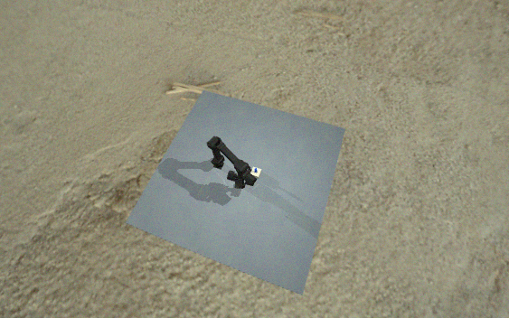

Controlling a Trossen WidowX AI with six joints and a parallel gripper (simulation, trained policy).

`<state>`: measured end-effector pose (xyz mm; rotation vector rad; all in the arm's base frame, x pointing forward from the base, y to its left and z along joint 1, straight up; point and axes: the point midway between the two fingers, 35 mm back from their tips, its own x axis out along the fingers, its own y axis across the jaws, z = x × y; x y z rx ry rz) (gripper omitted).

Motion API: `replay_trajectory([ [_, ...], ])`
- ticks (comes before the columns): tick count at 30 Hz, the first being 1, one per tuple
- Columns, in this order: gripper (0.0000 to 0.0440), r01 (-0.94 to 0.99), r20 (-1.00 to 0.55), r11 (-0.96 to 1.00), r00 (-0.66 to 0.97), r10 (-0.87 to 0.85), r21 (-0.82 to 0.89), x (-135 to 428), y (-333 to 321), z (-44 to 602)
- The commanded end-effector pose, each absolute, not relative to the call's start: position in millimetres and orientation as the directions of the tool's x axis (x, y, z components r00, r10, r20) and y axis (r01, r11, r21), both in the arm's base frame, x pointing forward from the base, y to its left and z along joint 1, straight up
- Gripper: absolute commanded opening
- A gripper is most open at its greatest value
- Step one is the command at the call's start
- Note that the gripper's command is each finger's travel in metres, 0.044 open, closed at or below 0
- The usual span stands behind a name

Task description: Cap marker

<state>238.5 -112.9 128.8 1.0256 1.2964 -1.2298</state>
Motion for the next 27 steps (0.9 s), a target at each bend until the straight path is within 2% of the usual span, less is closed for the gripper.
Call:
replay_trajectory([
  [1, 0.0308, 0.987, -0.993, 0.103, -0.118, -0.027, -0.12, 236.2, -108.7, 123.7],
  [15, 0.0297, 0.985, -0.985, 0.102, -0.149, 0.084, -0.14, 228.1, -100.7, 103.3],
  [27, 0.0271, 0.98, -0.978, 0.123, -0.17, 0.124, -0.155, 222.6, -100.2, 78.1],
])
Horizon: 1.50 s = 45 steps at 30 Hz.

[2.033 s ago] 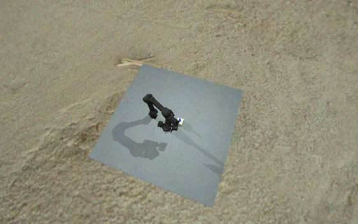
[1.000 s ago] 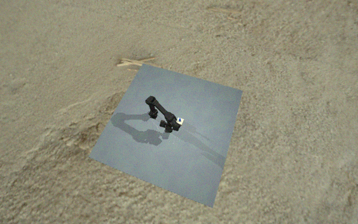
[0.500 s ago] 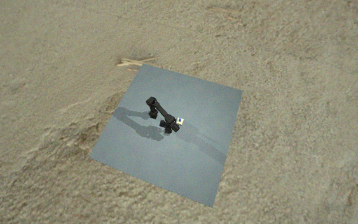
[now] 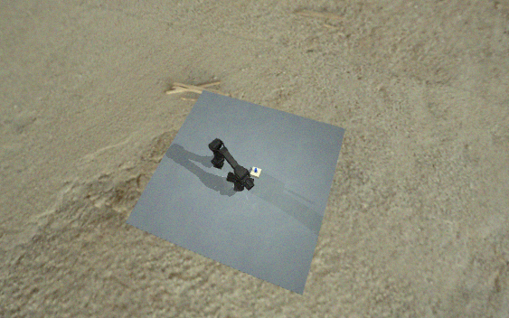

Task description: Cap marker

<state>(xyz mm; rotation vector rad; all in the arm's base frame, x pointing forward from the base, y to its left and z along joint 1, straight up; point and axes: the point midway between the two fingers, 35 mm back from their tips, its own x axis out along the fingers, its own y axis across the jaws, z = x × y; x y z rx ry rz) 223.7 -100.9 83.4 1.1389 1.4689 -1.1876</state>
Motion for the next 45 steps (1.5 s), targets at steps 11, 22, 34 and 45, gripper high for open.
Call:
replay_trajectory([
  [11, 0.0239, 0.977, -0.979, 0.148, -0.173, 0.107, -0.157, 219.8, -102.6, 62.9],
  [22, 0.0081, 0.98, -0.99, 0.155, -0.134, 0.053, -0.124, 224.1, -107.2, 75.2],
  [34, 0.0071, 0.987, -1.0, 0.16, -0.031, 0.001, -0.03, 246.1, -106.8, 112.9],
  [45, 0.0062, 0.986, -1.0, 0.166, 0.03, 0.008, 0.031, 270.5, -77.8, 144.5],
])
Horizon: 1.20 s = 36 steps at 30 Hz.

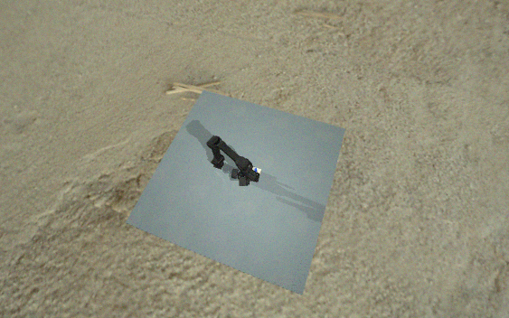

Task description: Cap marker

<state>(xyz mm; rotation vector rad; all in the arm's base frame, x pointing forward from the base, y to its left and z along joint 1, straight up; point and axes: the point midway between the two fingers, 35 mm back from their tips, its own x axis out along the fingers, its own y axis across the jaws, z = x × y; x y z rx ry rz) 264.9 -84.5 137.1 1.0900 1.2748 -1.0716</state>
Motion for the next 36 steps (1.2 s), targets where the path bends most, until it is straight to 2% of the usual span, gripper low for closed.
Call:
replay_trajectory([
  [1, 0.006, 0.986, -0.999, 0.165, 0.033, 0.009, 0.034, 272.4, -74.9, 147.0],
  [19, 0.0027, 0.984, -0.998, 0.174, 0.041, 0.04, 0.047, 300.4, -13.4, 173.5],
  [36, 0.0, 0.984, -0.999, 0.179, -0.017, 0.041, -0.01, 298.9, 28.6, 176.6],
])
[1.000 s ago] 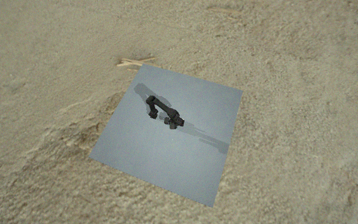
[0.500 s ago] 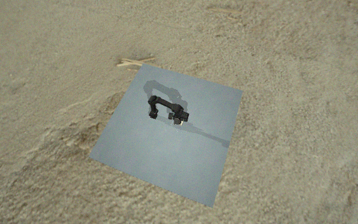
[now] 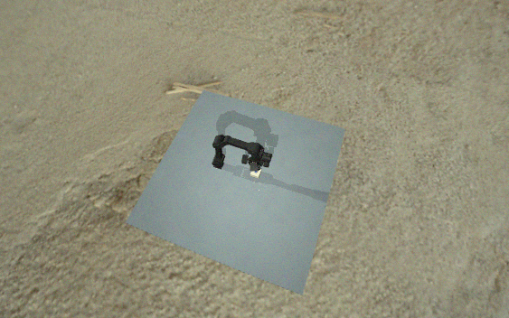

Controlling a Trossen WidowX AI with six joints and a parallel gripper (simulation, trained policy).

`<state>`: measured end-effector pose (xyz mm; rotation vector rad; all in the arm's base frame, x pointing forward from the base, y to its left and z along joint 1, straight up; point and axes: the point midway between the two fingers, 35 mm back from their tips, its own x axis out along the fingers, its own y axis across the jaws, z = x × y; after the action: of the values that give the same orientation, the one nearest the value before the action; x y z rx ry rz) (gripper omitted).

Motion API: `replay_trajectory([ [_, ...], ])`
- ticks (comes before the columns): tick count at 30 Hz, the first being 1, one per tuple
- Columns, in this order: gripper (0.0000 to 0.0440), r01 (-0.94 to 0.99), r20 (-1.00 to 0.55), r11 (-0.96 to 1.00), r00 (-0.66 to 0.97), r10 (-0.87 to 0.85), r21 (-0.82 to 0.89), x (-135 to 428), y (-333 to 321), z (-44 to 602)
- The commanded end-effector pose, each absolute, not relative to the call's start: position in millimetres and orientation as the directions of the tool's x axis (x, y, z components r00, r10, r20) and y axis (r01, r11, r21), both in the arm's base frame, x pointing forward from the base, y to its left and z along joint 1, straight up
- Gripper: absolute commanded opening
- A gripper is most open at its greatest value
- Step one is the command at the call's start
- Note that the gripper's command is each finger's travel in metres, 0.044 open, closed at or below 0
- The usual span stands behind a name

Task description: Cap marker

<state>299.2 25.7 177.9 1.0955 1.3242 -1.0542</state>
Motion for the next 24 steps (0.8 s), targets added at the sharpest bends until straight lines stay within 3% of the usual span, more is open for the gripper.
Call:
replay_trajectory([
  [1, 0.0, 0.984, -0.999, 0.177, -0.022, 0.04, -0.015, 298.7, 29.2, 175.2],
  [24, 0.0, 0.989, -0.996, 0.128, -0.079, 0.033, -0.074, 297.9, 26.8, 140.0],
])
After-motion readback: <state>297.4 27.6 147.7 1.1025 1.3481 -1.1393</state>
